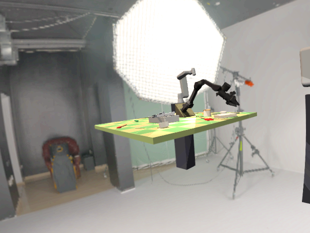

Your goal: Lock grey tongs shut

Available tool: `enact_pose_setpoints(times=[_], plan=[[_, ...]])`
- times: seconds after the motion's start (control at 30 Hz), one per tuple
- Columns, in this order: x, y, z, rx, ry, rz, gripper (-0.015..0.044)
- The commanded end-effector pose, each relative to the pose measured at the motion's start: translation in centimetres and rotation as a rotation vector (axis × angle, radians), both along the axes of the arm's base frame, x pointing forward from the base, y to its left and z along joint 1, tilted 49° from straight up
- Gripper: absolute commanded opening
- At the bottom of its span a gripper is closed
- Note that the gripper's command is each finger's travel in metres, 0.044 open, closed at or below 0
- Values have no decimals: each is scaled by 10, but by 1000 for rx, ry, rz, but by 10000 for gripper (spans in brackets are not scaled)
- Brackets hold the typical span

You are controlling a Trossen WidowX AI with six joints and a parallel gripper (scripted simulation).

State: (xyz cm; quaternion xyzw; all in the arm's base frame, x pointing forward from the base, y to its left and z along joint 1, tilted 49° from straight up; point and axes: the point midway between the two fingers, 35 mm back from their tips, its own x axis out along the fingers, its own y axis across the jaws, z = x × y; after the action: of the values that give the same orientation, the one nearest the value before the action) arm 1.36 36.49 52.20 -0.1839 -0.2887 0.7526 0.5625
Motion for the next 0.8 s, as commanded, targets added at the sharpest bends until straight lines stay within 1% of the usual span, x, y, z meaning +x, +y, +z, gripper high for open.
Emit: enact_pose_setpoints(times=[0.0, 0.27, 0.37, 0.5, 0.6, 0.77], plan=[[60, 5, -24, -89, 38, -152, 440], [166, -14, -65, -231, 152, -389, 440], [204, -30, -78, -267, 182, -487, 440], [256, -57, -105, -342, 247, -616, 440], [276, -70, -113, -352, 262, -672, 440], [319, -102, -149, -447, 369, -769, 440]])
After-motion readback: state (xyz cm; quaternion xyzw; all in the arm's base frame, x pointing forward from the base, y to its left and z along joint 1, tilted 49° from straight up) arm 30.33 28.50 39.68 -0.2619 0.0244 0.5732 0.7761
